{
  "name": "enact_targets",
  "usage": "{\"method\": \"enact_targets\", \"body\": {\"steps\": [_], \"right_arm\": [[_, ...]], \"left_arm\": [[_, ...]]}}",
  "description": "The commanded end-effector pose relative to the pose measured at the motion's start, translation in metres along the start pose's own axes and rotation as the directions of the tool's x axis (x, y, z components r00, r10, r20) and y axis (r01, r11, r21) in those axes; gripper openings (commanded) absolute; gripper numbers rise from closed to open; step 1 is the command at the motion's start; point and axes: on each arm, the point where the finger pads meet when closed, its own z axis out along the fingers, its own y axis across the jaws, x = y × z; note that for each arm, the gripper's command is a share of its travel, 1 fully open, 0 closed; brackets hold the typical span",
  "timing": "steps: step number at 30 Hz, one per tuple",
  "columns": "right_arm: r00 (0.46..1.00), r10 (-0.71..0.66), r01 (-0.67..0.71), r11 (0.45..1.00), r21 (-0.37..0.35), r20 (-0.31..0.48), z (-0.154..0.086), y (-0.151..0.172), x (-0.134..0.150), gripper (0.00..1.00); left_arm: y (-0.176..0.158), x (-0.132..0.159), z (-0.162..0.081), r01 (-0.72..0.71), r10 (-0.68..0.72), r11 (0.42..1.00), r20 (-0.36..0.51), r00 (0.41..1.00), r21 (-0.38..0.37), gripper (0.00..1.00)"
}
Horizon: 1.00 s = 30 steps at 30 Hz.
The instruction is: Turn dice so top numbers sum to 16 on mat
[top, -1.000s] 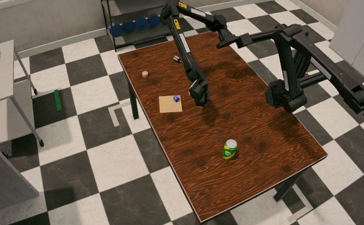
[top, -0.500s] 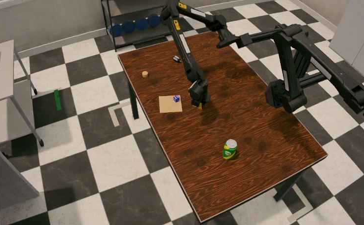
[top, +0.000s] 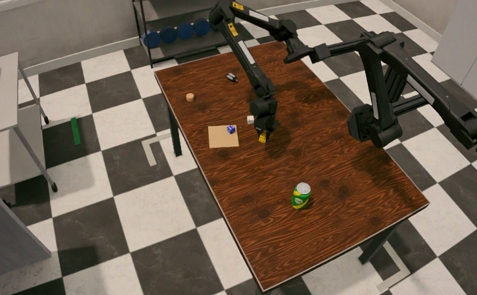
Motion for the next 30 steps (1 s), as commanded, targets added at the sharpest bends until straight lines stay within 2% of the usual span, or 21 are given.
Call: {"method": "enact_targets", "body": {"steps": [1,6,12,14,17,21,23,30], "right_arm": [[0.988,-0.064,0.063,0.998,0.006,0.14,0.003,-0.001,0.002,0.26],[0.929,-0.063,0.064,0.998,0.008,0.364,0.002,-0.002,0.002,0.26],[0.806,-0.058,0.064,0.998,0.012,0.589,0.0,-0.002,0.001,0.26],[0.806,-0.058,0.064,0.998,0.012,0.589,0.0,-0.002,0.001,0.26],[0.755,-0.054,0.054,0.998,0.019,0.653,0.002,-0.005,-0.005,0.26],[0.731,-0.055,0.054,0.998,0.023,0.681,0.001,-0.005,-0.005,0.26],[0.704,-0.078,0.067,0.997,0.042,0.706,-0.011,-0.007,-0.018,0.26],[0.732,-0.056,0.059,0.998,0.019,0.679,0.004,-0.005,-0.004,0.26]], "left_arm": [[0.001,-0.037,-0.003,-0.003,0.003,1.0,0.068,0.998,-0.007,1.0],[0.001,-0.037,-0.003,-0.003,0.003,1.0,0.068,0.998,-0.007,1.0],[0.001,-0.037,-0.003,-0.003,0.003,1.0,0.068,0.998,-0.007,1.0],[0.001,-0.037,-0.003,-0.003,0.003,1.0,0.068,0.998,-0.007,1.0],[0.001,-0.037,-0.003,-0.003,0.003,1.0,0.068,0.998,-0.007,1.0],[0.001,-0.037,-0.003,-0.003,0.003,1.0,0.068,0.998,-0.007,1.0],[0.001,-0.037,-0.003,-0.003,0.003,1.0,0.068,0.998,-0.007,1.0],[0.001,-0.037,-0.003,-0.003,0.003,1.0,0.068,0.998,-0.007,1.0]]}}
